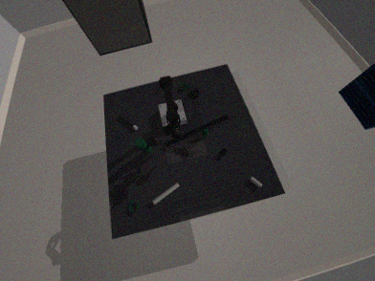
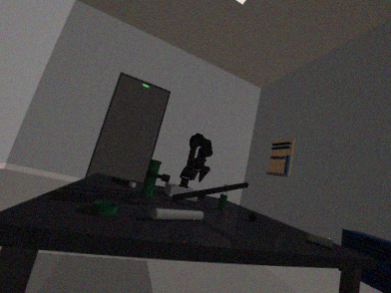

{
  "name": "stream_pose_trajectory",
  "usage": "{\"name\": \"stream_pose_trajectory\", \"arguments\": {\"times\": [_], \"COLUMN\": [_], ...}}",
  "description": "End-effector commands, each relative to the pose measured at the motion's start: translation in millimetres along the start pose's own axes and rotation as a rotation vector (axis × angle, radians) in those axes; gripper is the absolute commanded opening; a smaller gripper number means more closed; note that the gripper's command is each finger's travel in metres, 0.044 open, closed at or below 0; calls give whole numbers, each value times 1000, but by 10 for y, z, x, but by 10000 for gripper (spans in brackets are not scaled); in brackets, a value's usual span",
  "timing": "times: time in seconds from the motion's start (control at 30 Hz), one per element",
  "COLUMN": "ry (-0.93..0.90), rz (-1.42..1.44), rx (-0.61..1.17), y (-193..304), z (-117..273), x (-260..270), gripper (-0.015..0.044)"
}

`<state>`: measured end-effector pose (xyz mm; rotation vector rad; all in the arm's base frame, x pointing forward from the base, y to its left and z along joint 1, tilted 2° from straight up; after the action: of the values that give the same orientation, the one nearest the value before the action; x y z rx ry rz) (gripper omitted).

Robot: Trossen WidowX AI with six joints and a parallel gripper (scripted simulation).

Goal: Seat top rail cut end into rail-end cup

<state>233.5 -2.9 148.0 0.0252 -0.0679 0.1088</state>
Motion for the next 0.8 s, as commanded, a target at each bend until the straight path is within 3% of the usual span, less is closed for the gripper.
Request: {"name": "stream_pose_trajectory", "arguments": {"times": [0.0,0.27,0.77], "ry": [7,7,7], "rz": [-38,-38,-38], "rx": [-5,-4,-4], "y": [-1,-3,-4], "z": [6,-345,-523], "x": [21,18,19], "gripper": [440,440,440]}}
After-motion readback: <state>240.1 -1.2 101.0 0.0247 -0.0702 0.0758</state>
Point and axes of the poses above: the point midway between the two fingers, 35 mm back from their tips, its own z axis back along the fingers, its own x axis across the jaws, y = z × x, the point moved 3 cm from there along z, back along the fingers
